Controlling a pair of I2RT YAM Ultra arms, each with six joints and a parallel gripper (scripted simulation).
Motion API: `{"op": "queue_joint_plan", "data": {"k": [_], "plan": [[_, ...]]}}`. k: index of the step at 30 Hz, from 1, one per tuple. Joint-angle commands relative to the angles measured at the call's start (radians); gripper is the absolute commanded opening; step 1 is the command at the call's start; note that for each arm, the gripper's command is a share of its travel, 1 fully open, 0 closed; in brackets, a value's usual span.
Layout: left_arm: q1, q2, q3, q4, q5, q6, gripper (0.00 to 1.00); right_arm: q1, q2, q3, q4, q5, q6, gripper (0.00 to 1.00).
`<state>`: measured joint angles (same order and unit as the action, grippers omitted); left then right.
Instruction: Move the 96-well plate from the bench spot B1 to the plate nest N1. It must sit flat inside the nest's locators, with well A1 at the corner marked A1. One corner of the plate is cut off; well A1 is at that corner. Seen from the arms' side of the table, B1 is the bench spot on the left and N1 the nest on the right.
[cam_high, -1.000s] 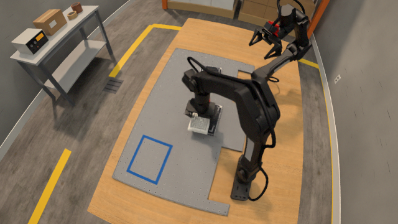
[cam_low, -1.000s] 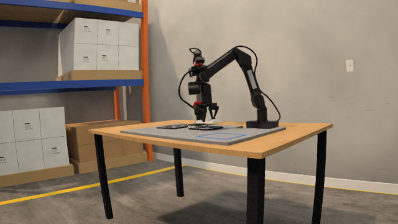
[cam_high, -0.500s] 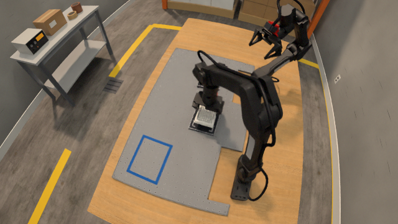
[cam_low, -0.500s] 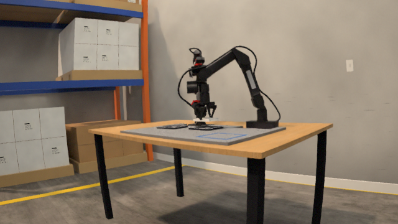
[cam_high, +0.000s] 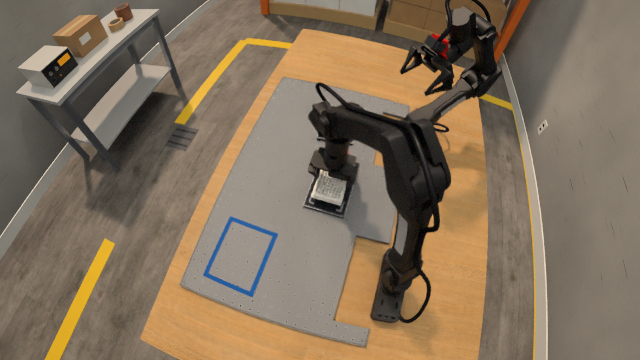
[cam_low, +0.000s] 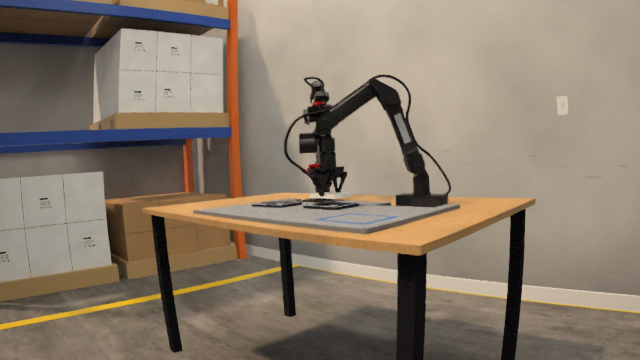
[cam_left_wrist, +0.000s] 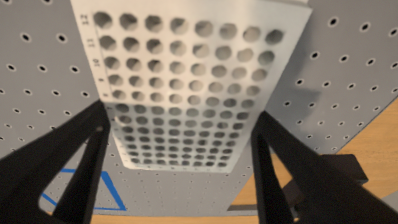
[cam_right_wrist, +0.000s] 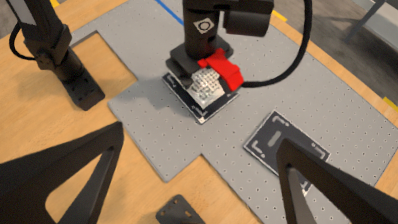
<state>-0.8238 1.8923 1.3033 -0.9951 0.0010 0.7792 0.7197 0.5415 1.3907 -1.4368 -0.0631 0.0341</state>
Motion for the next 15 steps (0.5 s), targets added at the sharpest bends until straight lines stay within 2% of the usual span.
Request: {"op": "queue_joint_plan", "data": {"k": [1,7,15], "plan": [[0.001,-0.014,0.007,0.010,0.002,-0.002,0.79,-0.011,-0.015,0.025,-0.015,-0.006,-0.005,1.00],[0.000,-0.012,-0.010,0.006,0.000,0.000,0.79,-0.005,-0.005,0.014,-0.015,-0.001,-0.001,1.00],[0.001,-0.013,-0.043,0.088,0.009,-0.004,0.79,-0.005,-0.005,0.014,-0.015,-0.001,-0.001,1.00]]}}
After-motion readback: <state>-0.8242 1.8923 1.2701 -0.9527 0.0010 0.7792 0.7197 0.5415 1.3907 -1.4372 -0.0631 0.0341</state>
